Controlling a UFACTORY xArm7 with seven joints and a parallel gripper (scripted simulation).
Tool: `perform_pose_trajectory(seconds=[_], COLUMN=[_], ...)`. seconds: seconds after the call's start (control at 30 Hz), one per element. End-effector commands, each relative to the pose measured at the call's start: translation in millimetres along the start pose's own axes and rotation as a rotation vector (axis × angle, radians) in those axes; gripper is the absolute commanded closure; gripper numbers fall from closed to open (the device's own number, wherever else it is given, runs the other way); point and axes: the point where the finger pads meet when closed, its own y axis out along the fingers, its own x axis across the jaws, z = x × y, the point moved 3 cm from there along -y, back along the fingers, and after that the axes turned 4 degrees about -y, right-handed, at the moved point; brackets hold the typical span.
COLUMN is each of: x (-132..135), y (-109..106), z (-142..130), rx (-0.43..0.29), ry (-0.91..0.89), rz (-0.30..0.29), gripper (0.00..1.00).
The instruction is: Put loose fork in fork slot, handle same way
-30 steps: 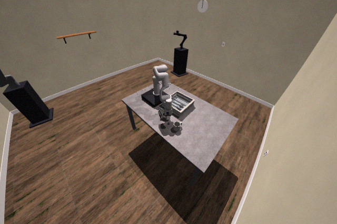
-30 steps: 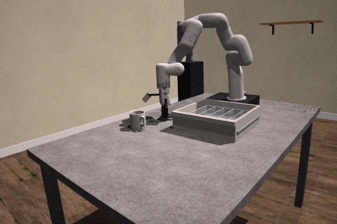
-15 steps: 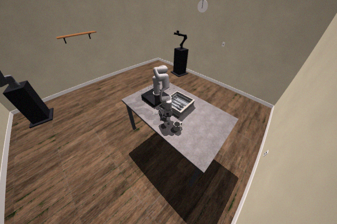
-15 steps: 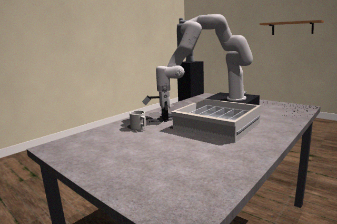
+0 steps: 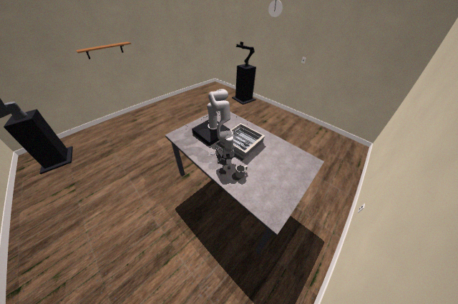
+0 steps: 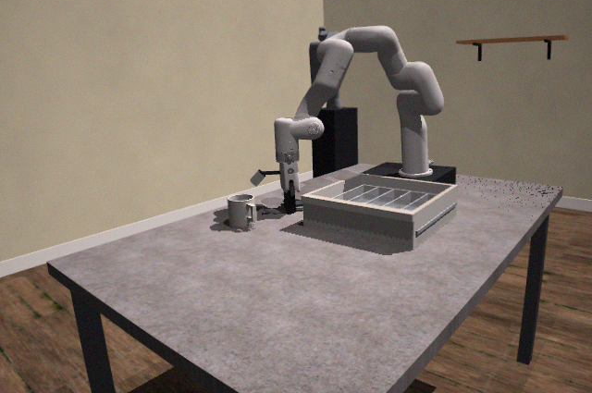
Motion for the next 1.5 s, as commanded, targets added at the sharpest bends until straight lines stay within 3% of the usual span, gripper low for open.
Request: perform_pose_trajectory(seconds=[0.0,0.47,0.5,1.47], x=[-0.2,-0.2,-0.2,-0.2], y=[-1.4,-1.4,-1.4,-1.4], z=[1.6,1.6,1.6,1.6], rx=[0.004,0.004,0.004,0.004], ry=[0.000,0.000,0.000,0.000], rz=[0.001,0.001,0.001,0.001], gripper=[0.72,0.72,0.97,0.97])
